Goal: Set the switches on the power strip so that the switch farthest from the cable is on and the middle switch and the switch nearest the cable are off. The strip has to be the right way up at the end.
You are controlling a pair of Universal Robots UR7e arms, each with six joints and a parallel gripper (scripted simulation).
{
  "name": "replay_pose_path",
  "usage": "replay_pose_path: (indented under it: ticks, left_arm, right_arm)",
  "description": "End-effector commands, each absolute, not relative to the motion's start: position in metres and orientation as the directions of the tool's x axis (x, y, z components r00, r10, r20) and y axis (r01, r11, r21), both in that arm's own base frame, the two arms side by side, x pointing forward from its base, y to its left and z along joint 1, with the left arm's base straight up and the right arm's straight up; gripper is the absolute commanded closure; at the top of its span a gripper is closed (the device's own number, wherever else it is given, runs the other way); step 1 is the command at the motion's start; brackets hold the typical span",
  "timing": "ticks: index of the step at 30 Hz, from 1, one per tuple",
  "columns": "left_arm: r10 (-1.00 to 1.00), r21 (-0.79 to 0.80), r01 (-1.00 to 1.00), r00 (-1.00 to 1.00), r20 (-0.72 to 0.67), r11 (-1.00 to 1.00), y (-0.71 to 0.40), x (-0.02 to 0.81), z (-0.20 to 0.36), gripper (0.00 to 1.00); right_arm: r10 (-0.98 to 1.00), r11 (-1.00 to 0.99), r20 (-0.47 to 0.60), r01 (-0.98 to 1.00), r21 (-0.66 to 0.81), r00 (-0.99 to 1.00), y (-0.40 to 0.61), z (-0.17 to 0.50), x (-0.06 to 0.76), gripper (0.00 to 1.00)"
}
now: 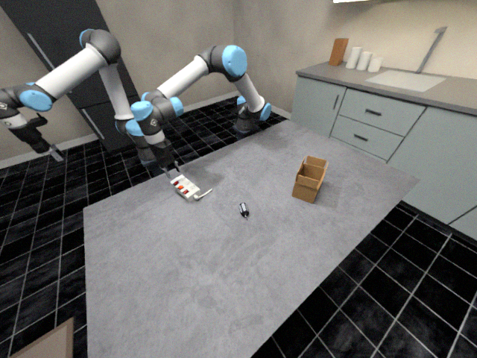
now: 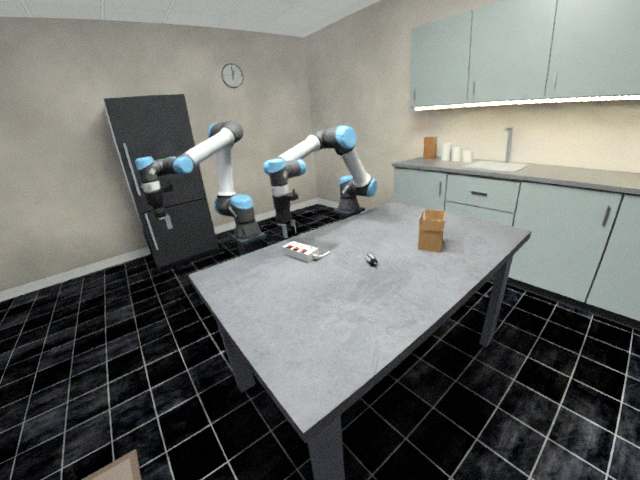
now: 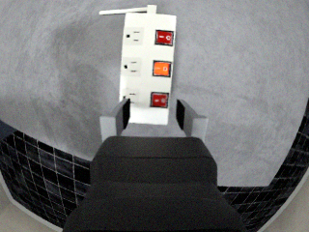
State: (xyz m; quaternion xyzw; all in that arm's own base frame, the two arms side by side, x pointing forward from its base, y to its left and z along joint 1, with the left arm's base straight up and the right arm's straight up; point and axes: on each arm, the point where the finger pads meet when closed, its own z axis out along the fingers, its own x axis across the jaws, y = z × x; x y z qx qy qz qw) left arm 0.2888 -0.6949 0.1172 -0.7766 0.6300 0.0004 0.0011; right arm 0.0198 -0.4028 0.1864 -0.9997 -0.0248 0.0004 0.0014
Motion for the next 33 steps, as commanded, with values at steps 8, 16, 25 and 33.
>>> replay_pose_path:
  ticks: [8, 16, 25, 33]
  left_arm:
    - [-0.987, 0.0, -0.987, 0.158, 0.003, -0.158, -0.6964, 0.2867, 0.1164, 1.0]
    - [-0.987, 0.0, -0.987, 0.158, 0.003, -0.158, -0.6964, 0.2867, 0.1164, 1.0]
    - [-0.987, 0.0, -0.987, 0.158, 0.003, -0.158, -0.6964, 0.2867, 0.1164, 1.0]
    - [-0.987, 0.0, -0.987, 0.158, 0.003, -0.158, -0.6964, 0.2867, 0.1164, 1.0]
  right_arm:
    - [0.05, -0.999, 0.0, 0.05, 0.0, 0.999, -0.4035, 0.187, 0.0201, 0.0]
    - [0.05, -0.999, 0.0, 0.05, 0.0, 0.999, -0.4035, 0.187, 0.0201, 0.0]
    - [0.05, -0.999, 0.0, 0.05, 0.0, 0.999, -0.4035, 0.187, 0.0201, 0.0]
    - [0.05, -0.999, 0.0, 0.05, 0.0, 0.999, -0.4035, 0.187, 0.0201, 0.0]
